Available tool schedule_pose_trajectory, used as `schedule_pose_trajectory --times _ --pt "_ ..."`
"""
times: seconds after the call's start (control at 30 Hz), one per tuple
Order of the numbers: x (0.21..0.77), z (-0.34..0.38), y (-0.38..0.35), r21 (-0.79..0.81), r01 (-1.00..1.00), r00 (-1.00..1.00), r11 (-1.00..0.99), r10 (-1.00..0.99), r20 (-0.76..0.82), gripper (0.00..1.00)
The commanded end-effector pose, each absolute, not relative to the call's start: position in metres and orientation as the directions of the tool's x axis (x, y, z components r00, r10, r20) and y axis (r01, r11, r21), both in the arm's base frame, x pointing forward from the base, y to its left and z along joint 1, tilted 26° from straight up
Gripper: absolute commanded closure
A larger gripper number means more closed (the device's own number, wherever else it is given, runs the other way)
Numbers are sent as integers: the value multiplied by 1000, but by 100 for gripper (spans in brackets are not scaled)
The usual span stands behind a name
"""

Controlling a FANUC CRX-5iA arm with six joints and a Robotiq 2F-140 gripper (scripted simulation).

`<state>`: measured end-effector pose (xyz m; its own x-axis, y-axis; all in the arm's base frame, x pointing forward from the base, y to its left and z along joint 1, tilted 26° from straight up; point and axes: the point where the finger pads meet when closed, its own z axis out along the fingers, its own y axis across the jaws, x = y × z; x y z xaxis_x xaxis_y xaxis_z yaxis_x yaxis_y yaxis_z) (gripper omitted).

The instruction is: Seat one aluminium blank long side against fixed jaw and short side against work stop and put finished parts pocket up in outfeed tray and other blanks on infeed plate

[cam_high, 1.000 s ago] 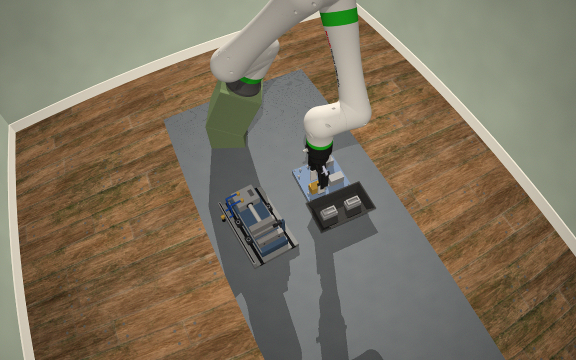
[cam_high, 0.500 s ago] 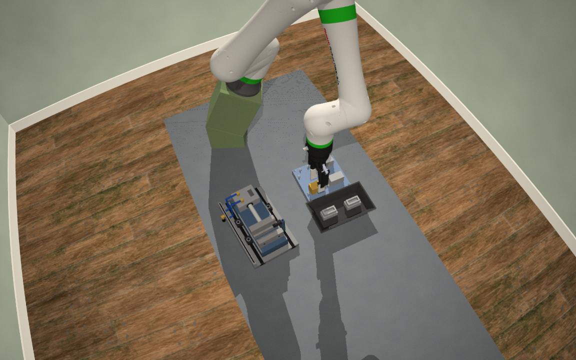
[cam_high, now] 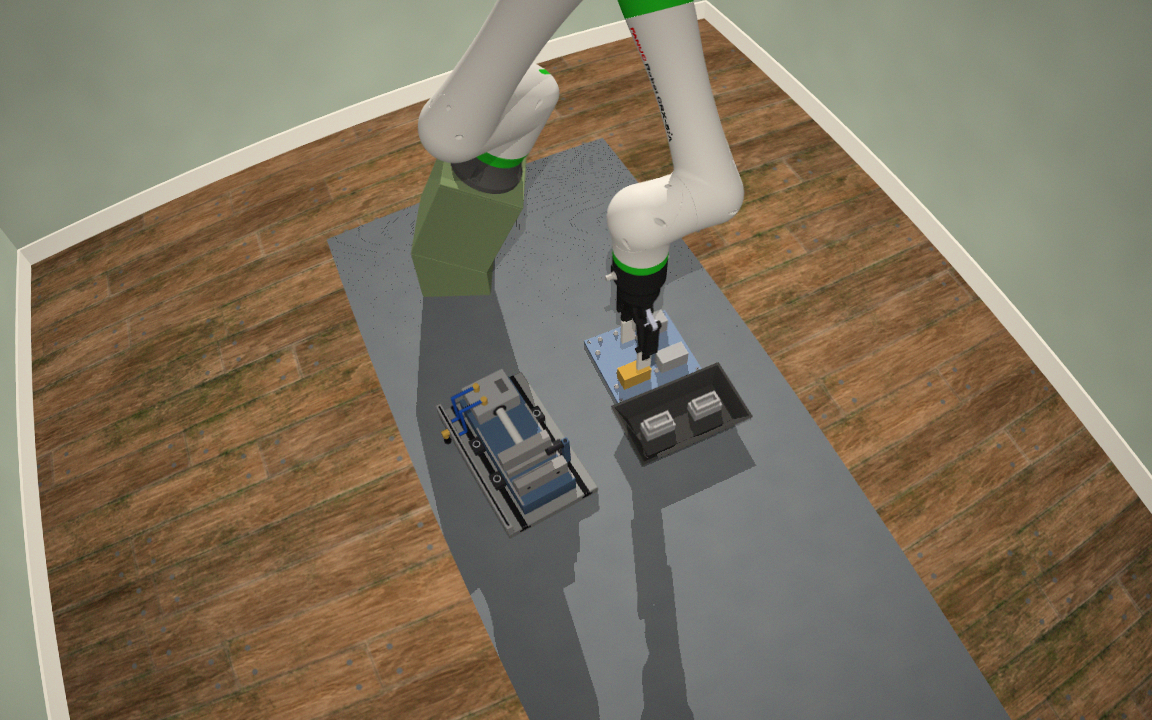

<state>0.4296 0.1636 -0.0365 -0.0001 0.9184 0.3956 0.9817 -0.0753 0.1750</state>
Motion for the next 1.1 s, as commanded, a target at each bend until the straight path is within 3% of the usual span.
schedule_pose_trajectory --times 0.0,0.67,0.7,1.07 --pt "423 -8 152 175 982 0 -75 919 395 60" --pt "413 39 132 175 982 0 -75 919 395 60" --pt "413 39 132 175 982 0 -75 919 395 100" --pt "413 39 132 175 982 0 -75 919 395 100"
